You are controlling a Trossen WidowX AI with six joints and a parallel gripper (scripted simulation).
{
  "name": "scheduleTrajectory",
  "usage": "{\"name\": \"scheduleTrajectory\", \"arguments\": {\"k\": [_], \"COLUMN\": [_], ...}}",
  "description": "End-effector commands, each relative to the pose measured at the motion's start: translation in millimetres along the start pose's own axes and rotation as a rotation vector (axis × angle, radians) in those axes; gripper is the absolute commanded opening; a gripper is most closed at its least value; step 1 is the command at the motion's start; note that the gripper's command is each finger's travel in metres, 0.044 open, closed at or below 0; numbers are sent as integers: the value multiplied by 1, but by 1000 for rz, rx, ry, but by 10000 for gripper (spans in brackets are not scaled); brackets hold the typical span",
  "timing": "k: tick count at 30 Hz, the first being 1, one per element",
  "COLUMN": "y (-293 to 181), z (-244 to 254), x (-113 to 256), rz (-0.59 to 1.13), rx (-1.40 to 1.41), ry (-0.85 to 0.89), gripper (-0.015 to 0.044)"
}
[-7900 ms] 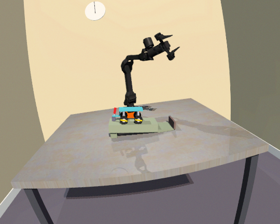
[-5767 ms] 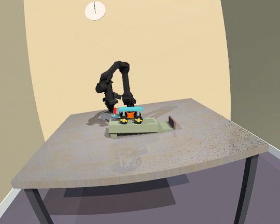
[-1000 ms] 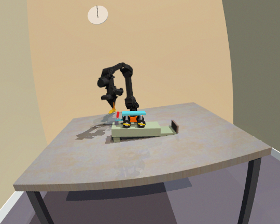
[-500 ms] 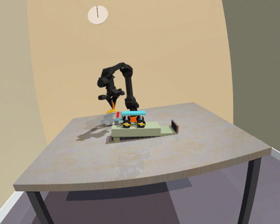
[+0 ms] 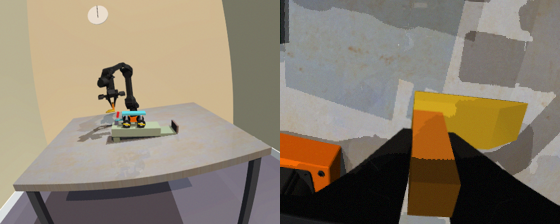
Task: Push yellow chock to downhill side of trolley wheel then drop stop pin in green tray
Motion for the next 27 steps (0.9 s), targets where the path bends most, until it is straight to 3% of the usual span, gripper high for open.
{"name": "scheduleTrajectory", "arguments": {"k": [1,27], "y": [0,38], "z": [0,60], "x": [0,-4], "rz": [3,0], "rx": [-89,-94], "ry": [0,6], "gripper": [0,0]}}
Point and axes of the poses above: the point midway between the two fingers, 35 mm back from their tips, its own x axis back along the fingers, its own z axis across the jaws, y = z × x, the point moved 4 cm from there along x, back along the fingers, and after that the axes turned 11 degrees about x, right-handed, at the moved point
